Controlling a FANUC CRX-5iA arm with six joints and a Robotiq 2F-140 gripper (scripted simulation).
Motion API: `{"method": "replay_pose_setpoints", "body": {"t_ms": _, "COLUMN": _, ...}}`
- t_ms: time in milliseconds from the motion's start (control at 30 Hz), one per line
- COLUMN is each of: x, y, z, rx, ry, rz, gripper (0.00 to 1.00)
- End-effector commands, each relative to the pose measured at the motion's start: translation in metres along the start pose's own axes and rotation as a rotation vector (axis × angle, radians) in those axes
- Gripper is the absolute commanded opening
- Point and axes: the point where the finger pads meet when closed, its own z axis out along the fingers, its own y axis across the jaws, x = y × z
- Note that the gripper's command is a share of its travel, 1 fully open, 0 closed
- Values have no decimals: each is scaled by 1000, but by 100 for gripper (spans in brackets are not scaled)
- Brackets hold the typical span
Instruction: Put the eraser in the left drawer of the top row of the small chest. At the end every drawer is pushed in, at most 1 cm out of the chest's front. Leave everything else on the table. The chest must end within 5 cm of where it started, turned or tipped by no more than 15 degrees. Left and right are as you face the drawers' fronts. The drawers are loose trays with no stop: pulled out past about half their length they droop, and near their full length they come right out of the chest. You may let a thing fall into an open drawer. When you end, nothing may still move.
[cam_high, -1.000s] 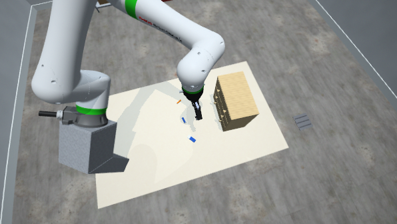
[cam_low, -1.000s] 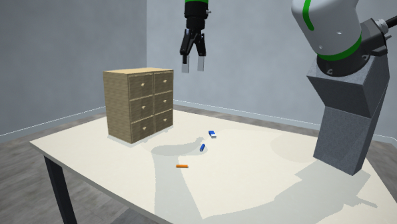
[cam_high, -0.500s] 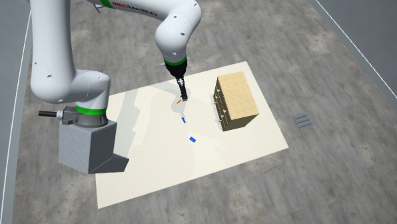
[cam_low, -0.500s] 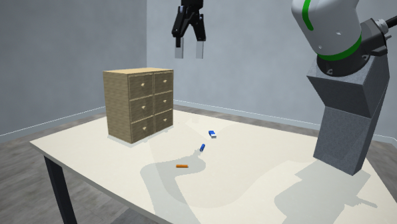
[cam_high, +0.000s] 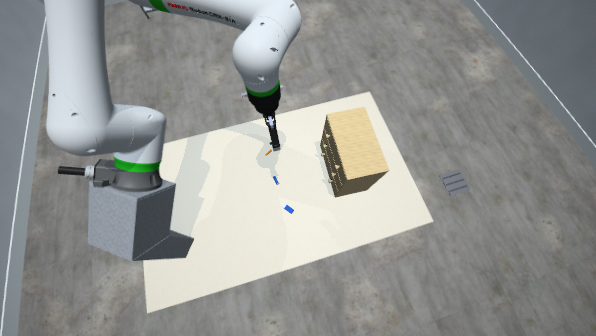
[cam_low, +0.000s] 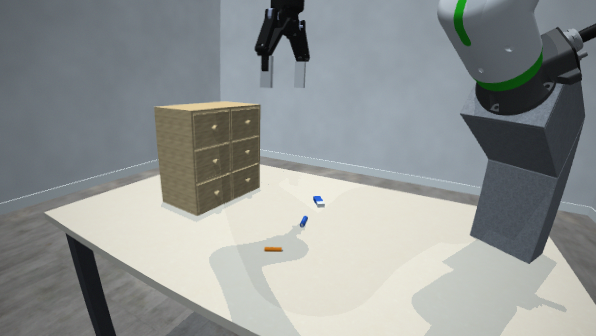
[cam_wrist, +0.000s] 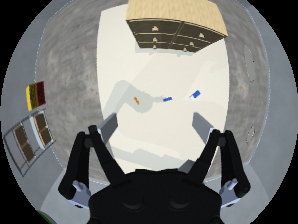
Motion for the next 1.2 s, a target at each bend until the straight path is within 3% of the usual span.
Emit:
{"method": "replay_pose_setpoints", "body": {"t_ms": 0, "x": 1, "y": 0, "z": 2, "rx": -1, "ry": 0, "rz": 25, "gripper": 100}}
{"method": "replay_pose_setpoints", "body": {"t_ms": 267, "x": 3, "y": 0, "z": 4, "rx": -1, "ry": 11, "rz": 30, "gripper": 100}}
{"method": "replay_pose_setpoints", "body": {"t_ms": 533, "x": 8, "y": 1, "z": 9, "rx": -1, "ry": 73, "rz": 30, "gripper": 100}}
{"method": "replay_pose_setpoints", "body": {"t_ms": 767, "x": 22, "y": 1, "z": 23, "rx": -4, "ry": 241, "rz": 30, "gripper": 100}}
{"method": "replay_pose_setpoints", "body": {"t_ms": 1000, "x": 44, "y": 1, "z": 44, "rx": -8, "ry": 500, "rz": 29, "gripper": 100}}
{"method": "replay_pose_setpoints", "body": {"t_ms": 1067, "x": 44, "y": 1, "z": 44, "rx": -8, "ry": 500, "rz": 29, "gripper": 100}}
{"method": "replay_pose_setpoints", "body": {"t_ms": 1167, "x": 53, "y": 2, "z": 53, "rx": -9, "ry": 609, "rz": 29, "gripper": 100}}
